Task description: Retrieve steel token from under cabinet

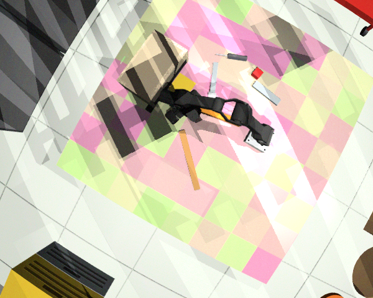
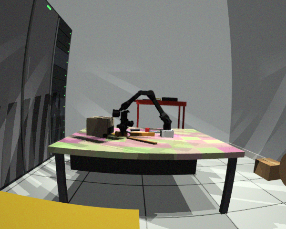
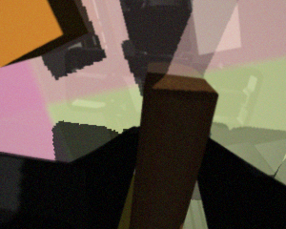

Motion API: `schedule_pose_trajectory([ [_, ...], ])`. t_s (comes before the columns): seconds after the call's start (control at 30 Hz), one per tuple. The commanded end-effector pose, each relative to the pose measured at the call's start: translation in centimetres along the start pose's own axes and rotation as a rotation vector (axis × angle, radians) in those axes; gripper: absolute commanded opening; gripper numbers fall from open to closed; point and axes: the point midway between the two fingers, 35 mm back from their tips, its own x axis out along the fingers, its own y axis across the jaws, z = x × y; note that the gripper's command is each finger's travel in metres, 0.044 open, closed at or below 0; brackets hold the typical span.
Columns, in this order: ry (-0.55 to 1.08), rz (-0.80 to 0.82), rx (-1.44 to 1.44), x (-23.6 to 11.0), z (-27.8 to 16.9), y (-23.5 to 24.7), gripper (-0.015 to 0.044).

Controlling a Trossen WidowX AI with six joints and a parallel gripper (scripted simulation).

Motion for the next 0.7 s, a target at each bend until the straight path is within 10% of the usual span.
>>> schedule_pose_trajectory([
  [0.0,0.0,0.004,0.002,0.1,0.6,0.0,0.0],
  [0.67,-0.002,0.004,0.002,0.1,2.7,-0.1,0.0],
])
